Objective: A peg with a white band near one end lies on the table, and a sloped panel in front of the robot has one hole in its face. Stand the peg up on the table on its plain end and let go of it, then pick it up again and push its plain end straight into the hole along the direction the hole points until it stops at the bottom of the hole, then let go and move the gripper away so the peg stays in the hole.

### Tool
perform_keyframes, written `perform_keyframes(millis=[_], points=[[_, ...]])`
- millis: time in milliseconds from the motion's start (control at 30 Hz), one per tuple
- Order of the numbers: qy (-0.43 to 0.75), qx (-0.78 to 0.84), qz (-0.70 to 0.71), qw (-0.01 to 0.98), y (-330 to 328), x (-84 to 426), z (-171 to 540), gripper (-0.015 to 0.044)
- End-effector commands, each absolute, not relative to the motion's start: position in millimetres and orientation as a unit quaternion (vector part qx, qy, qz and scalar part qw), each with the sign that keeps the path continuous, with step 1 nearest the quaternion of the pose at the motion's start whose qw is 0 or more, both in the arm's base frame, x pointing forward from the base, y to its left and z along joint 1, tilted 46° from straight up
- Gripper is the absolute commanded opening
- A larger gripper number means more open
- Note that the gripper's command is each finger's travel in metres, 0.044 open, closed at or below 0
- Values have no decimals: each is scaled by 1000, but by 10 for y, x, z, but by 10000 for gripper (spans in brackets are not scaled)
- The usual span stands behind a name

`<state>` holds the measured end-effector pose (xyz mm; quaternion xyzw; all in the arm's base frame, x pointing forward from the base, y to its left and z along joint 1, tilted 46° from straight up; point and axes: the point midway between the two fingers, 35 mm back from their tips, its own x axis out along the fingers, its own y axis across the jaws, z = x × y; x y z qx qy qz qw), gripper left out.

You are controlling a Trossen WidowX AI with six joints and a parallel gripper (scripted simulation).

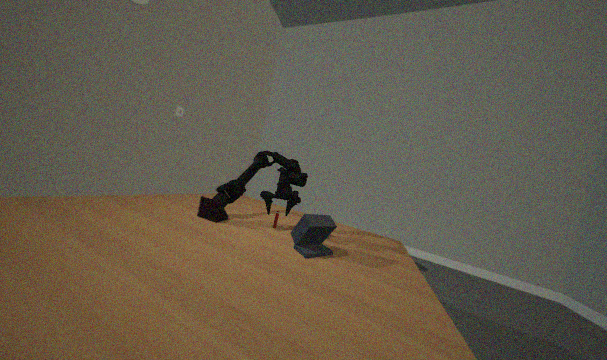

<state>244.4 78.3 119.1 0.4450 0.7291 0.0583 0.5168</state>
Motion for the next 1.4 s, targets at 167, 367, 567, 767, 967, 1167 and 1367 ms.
perform_keyframes(millis=[167,367,567,767,967,1167,1367], points=[[729,448,59,515,899,2414,1093,440],[729,448,60,515,961,2398,1037,440],[729,445,60,516,939,2410,1051,335],[729,445,60,516,939,2410,1051,177],[729,445,60,516,939,2410,1051,20],[729,445,60,516,939,2410,1051,0],[729,445,59,516,874,2428,1108,0]])
